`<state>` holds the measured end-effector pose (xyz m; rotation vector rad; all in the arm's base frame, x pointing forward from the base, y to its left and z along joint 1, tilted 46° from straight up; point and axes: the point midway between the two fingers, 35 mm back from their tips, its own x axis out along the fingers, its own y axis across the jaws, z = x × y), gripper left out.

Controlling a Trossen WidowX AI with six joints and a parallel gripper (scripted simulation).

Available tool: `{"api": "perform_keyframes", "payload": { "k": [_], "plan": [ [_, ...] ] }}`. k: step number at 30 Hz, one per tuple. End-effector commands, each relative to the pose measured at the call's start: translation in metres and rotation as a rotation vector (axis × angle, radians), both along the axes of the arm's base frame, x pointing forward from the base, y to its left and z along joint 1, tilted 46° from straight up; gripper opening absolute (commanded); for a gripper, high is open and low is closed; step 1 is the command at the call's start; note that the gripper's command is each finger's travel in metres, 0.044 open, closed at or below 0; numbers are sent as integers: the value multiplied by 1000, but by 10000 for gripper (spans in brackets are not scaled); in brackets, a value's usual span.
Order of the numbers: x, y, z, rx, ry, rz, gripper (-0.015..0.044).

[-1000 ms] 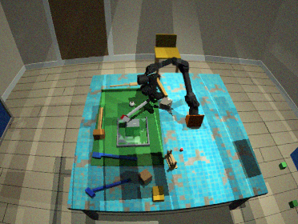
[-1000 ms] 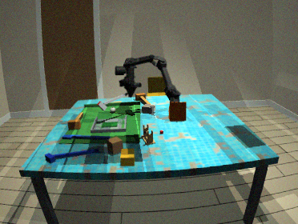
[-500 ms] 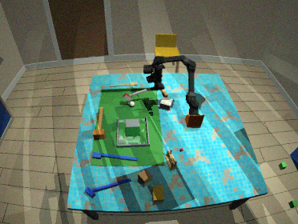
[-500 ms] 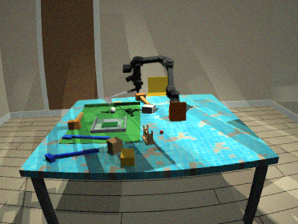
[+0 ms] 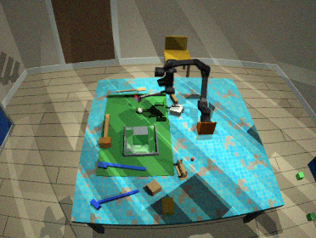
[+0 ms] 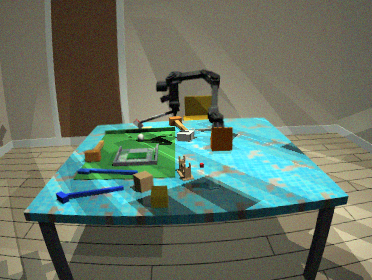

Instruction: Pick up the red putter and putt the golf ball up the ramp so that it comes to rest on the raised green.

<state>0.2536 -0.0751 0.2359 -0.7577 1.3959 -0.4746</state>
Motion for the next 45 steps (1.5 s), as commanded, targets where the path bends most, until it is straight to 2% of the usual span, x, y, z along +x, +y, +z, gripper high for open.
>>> {"api": "perform_keyframes", "payload": {
  "k": [1, 28, 45],
  "plan": [
    [1, -10, -9, -3, -4, 1, 0],
    [6, -41, -38, -6, -5, 1, 0],
    [9, -54, -22, -8, -5, -1, 0]
  ]
}}
